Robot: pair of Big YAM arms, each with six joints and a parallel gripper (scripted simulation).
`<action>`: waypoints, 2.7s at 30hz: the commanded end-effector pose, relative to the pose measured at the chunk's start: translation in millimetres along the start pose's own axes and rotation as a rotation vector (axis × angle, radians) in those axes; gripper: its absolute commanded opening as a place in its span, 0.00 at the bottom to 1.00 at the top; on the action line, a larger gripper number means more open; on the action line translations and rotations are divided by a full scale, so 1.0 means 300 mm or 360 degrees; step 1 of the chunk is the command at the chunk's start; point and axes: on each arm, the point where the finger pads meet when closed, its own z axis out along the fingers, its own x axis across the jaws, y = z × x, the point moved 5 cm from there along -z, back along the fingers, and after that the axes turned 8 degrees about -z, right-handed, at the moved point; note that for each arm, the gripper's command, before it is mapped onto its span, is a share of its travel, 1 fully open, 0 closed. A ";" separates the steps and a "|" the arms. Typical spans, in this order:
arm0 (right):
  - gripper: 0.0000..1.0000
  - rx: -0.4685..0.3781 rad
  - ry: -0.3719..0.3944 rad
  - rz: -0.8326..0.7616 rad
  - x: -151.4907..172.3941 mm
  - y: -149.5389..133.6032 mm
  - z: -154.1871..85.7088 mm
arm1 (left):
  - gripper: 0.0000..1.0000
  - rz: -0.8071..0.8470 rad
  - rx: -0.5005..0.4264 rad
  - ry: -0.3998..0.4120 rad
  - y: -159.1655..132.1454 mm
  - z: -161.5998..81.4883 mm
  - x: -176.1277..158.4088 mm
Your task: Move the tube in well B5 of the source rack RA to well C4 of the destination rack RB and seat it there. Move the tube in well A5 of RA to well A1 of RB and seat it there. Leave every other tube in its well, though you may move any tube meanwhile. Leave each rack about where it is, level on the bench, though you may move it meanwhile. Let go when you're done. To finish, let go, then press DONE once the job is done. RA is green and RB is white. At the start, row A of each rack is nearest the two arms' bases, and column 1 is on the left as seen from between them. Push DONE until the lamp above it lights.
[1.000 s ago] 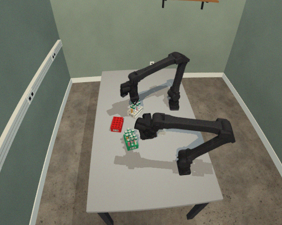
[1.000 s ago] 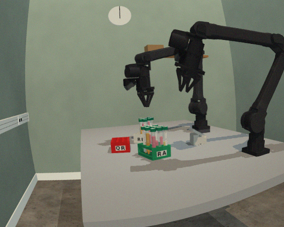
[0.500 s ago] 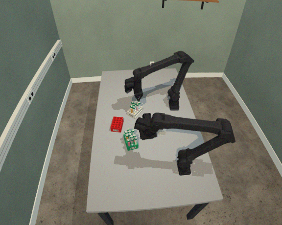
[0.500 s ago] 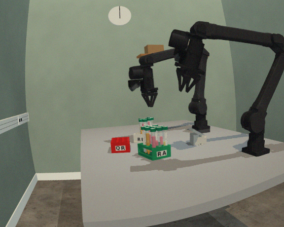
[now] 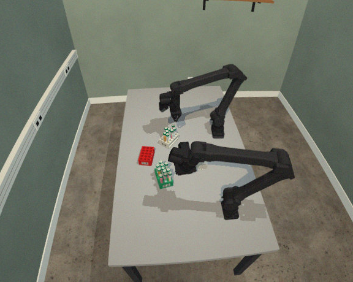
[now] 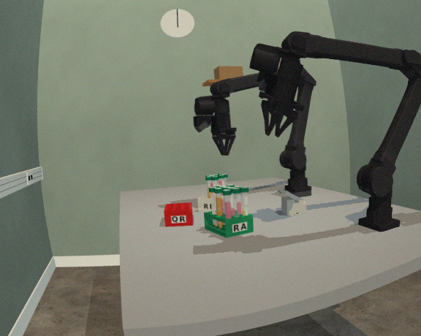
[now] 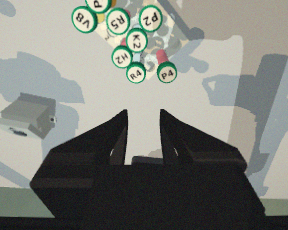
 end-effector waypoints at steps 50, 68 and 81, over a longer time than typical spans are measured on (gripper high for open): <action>0.30 -0.0020 0.0000 -0.0020 0.045 0.047 0.198 | 0.30 0.0019 -0.0030 0.0048 0.029 -0.040 0.020; 0.30 -0.0016 0.0000 -0.0020 0.046 0.040 0.221 | 0.30 0.0019 -0.0030 0.0048 0.029 -0.040 0.020; 0.30 -0.0039 -0.0001 -0.0020 0.046 0.058 0.219 | 0.30 0.0019 -0.0030 0.0048 0.029 -0.040 0.020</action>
